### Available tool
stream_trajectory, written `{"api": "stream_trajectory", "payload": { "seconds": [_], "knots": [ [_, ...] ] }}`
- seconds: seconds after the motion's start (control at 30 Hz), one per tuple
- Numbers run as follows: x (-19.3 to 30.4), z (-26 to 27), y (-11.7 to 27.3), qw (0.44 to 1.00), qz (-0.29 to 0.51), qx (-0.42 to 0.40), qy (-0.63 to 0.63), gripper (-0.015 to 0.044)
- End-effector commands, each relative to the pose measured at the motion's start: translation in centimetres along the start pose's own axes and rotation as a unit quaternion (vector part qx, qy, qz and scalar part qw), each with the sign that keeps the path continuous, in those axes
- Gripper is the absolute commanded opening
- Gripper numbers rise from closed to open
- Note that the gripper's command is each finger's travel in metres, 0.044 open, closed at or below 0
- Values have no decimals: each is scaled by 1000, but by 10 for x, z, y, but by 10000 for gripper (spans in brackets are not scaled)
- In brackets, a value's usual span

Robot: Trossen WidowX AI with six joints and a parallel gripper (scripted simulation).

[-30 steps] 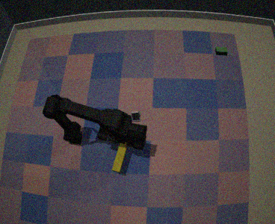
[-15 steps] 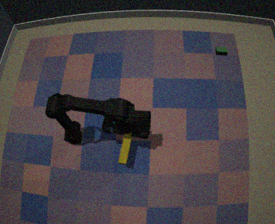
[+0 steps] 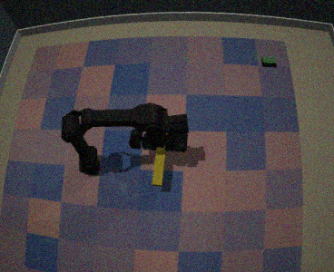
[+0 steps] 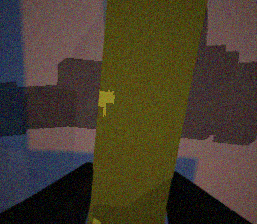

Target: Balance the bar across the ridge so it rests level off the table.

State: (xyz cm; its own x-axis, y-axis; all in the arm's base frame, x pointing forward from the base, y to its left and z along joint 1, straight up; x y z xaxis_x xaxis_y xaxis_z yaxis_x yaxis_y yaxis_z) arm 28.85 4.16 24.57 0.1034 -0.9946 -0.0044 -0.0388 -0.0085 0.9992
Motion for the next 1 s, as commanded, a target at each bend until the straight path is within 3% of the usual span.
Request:
{"api": "stream_trajectory", "payload": {
  "seconds": [0.0, 0.97],
  "knots": [
    [-12, -4, -1, 1000, 1, -4, 8, 0],
    [-103, -7, -4, 997, -4, -3, 78, 0]
  ]
}}
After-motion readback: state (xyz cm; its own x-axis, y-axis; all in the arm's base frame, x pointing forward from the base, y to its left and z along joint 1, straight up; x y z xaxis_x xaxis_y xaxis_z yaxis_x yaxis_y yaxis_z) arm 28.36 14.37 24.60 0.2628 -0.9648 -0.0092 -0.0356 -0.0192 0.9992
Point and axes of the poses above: the point midway between the two fingers, 35 mm back from their tips, its own y axis back along the fingers, its own z axis across the jaws, x = y × z, the point moved 9 cm from there along y, back along the fingers, and after that the axes turned 9 degrees about y, right-handed, at the moved point
